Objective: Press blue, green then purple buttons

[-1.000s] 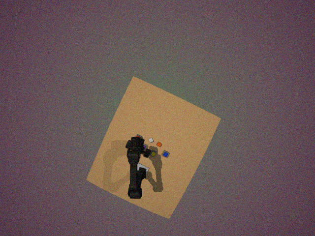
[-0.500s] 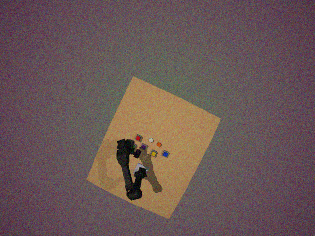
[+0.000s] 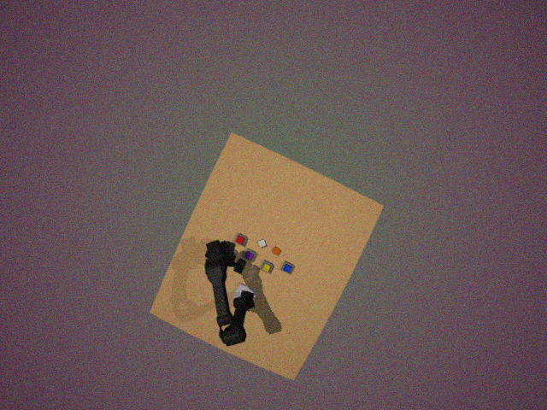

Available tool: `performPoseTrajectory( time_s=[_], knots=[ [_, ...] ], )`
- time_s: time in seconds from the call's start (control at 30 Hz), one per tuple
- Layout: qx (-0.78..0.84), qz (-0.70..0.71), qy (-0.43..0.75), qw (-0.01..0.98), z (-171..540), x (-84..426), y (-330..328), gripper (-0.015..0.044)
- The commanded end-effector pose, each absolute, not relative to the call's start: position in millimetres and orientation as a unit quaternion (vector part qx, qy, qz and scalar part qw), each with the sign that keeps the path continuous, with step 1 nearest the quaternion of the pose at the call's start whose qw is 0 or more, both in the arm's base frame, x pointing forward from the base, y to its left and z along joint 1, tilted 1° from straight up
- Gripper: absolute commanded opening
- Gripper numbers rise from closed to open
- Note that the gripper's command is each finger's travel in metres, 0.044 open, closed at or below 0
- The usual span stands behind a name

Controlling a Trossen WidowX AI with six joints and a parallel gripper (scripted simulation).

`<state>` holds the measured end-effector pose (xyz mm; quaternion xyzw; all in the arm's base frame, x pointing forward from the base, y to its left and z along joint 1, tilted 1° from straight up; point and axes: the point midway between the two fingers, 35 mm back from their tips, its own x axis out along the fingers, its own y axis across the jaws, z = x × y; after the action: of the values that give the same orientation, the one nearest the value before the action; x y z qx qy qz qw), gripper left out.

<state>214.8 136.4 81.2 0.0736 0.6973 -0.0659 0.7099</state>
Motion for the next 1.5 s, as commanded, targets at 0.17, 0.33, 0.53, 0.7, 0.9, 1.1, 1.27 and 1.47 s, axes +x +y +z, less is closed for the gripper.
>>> performPoseTrajectory(
  time_s=[0.17, 0.33, 0.53, 0.7, 0.9, 1.1, 1.27, 1.47],
  knots=[
    [0.073, -0.070, 0.701, 0.706, 64, 213, 136, 0.0020],
    [0.073, -0.070, 0.701, 0.706, 56, 213, 136, 0.0020],
    [0.073, -0.070, 0.701, 0.706, 53, 213, 136, 0.0020],
    [0.073, -0.070, 0.701, 0.706, 53, 213, 136, 0.0020],
    [0.073, -0.070, 0.701, 0.706, 53, 213, 136, 0.0020],
    [0.073, -0.068, 0.699, 0.708, 66, 215, 136, 0.0020],
    [0.073, -0.070, 0.701, 0.706, 89, 213, 136, 0.0020],
    [0.074, -0.070, 0.699, 0.708, 133, 214, 136, 0.0020]
  ],
)
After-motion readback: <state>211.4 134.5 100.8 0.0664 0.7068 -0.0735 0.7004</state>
